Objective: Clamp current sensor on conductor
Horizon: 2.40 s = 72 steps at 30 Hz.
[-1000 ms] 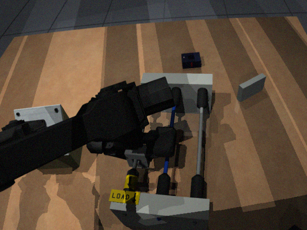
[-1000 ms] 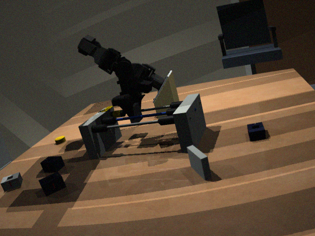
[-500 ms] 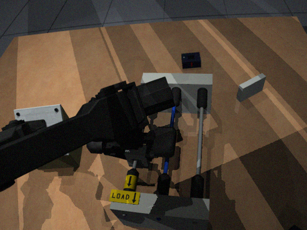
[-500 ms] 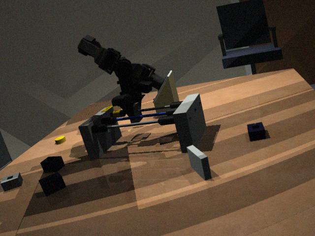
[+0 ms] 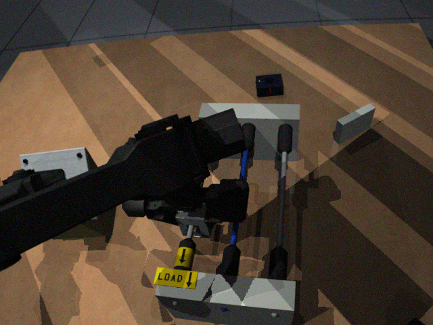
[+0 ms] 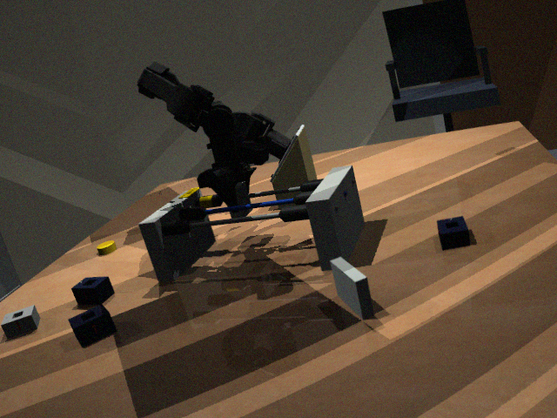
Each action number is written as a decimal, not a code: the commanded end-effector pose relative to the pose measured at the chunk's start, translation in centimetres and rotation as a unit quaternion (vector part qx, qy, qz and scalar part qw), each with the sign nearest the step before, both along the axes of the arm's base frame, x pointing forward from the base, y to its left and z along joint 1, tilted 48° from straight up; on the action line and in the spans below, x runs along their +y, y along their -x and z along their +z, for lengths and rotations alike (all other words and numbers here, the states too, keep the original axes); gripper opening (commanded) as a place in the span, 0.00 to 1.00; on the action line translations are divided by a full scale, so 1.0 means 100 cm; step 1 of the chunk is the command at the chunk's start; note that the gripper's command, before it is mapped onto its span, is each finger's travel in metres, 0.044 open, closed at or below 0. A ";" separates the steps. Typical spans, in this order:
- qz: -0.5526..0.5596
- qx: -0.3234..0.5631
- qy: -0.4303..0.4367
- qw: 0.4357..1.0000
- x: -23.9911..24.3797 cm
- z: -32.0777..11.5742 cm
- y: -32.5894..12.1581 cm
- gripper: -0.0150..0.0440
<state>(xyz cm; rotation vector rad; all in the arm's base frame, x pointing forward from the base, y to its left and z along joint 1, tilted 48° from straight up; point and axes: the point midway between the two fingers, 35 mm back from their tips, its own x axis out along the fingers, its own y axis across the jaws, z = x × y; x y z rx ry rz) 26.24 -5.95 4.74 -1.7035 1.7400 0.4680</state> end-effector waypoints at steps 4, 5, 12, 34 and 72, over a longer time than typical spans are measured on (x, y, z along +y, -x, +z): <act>0.000 0.000 0.000 1.000 0.000 0.000 0.000 0.54; 0.000 0.000 0.000 1.000 0.000 0.000 0.000 0.53; 0.000 0.000 0.000 1.000 0.000 0.000 0.000 0.45; -0.006 0.009 0.000 1.000 0.000 0.001 0.002 0.25; -0.007 0.008 -0.001 1.000 0.000 0.000 0.001 0.68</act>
